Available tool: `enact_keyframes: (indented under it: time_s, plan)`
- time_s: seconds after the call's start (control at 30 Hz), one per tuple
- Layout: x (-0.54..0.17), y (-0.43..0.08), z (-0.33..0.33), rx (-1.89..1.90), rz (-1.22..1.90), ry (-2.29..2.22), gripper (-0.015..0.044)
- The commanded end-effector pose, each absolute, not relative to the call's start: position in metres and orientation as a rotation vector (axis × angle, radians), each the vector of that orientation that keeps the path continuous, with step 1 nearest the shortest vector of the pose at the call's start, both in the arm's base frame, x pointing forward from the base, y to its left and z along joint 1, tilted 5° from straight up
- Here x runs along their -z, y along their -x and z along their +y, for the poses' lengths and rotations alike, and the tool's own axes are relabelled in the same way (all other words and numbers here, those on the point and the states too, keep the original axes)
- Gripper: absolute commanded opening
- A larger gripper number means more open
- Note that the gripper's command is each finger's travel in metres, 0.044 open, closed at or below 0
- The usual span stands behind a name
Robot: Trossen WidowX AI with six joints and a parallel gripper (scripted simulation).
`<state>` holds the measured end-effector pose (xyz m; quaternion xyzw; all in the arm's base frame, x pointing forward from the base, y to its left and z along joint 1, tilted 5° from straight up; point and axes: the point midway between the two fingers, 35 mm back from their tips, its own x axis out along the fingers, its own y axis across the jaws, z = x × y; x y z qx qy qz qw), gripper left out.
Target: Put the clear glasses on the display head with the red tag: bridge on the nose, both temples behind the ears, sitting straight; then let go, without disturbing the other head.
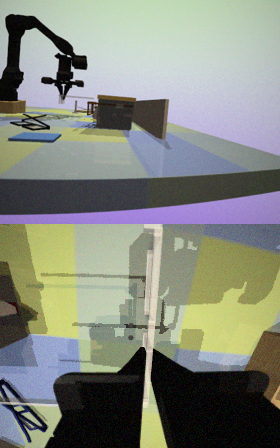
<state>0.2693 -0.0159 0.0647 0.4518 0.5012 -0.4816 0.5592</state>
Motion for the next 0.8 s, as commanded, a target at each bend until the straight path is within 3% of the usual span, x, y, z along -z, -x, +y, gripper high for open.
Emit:
enact_keyframes:
  time_s: [0.0,0.77]
  plan:
    - [-0.059,-0.268,-0.017,1.138,1.184,-1.057,0.0]
    - [-0.052,-0.282,-0.017,1.128,1.175,-1.063,0.0]
